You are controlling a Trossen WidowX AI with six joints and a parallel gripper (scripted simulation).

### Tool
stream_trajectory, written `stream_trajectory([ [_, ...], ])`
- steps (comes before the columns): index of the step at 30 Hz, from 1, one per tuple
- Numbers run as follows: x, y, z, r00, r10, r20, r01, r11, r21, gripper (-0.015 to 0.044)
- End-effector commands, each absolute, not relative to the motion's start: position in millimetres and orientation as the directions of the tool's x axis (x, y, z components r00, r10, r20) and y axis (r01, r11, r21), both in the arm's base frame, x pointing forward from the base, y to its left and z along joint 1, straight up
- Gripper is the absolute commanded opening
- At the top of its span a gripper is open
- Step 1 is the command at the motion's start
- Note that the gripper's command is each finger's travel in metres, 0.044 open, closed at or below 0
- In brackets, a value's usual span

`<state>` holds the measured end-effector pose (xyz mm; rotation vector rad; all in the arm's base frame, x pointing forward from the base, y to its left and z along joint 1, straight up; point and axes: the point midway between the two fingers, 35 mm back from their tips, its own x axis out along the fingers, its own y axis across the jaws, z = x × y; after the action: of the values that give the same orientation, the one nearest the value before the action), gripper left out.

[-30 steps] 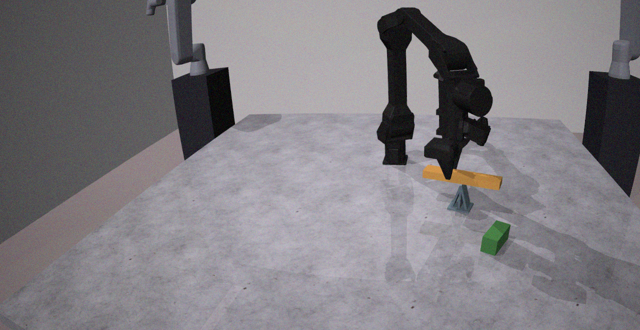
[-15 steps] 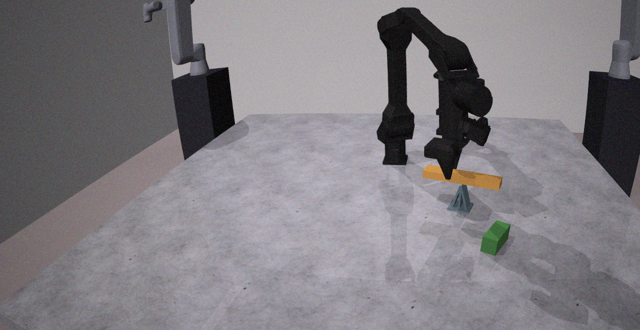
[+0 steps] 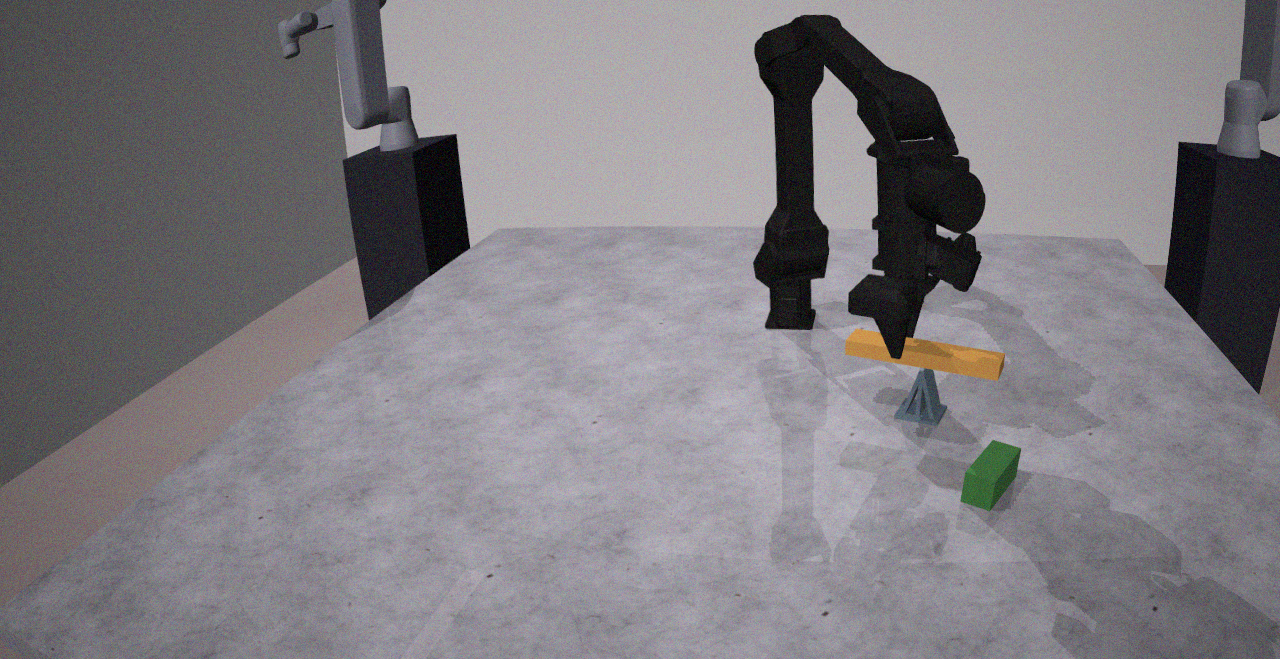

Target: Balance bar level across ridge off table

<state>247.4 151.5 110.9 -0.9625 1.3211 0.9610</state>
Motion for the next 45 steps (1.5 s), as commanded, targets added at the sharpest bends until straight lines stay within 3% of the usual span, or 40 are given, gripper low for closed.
stream_trajectory([
  [1, 247.4, 151.5, 110.9, 0.020, 0.014, -1.000, -0.947, 0.321, -0.015, 0.0000],
  [15, 247.4, 151.5, 110.9, 0.020, 0.014, -1.000, -0.947, 0.321, -0.015, 0.0000],
  [22, 247.4, 151.5, 110.9, 0.020, 0.014, -1.000, -0.947, 0.321, -0.015, 0.0167],
  [45, 247.4, 151.5, 110.9, 0.020, 0.014, -1.000, -0.947, 0.321, -0.015, 0.0169],
])
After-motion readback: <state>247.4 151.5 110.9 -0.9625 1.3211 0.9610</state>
